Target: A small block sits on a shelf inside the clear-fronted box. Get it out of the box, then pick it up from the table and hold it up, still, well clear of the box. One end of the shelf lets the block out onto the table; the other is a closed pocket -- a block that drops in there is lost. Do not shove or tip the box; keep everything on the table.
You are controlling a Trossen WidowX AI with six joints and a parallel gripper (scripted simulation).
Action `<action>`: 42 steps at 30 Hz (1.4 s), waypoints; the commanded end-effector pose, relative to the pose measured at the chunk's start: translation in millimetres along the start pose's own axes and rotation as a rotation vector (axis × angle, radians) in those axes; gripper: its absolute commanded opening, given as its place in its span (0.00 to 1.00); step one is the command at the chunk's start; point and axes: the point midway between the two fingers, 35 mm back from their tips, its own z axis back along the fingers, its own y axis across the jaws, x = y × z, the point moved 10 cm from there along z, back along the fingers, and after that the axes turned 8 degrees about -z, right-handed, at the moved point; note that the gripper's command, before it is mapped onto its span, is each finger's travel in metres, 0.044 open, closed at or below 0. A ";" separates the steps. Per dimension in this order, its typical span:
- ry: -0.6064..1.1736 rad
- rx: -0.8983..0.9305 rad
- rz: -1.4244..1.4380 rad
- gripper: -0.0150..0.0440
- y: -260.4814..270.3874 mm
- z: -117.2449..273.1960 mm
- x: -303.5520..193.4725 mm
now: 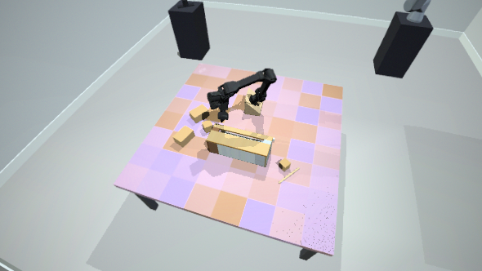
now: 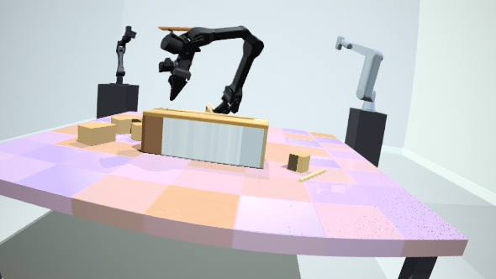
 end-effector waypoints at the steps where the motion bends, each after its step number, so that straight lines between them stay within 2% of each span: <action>1: 0.106 0.081 -0.928 0.74 -25.0 0.0 10.5; 20: 0.269 0.065 -1.960 0.74 -45.7 2.8 19.7; 42: 0.273 0.062 -1.986 0.74 -46.1 0.1 19.6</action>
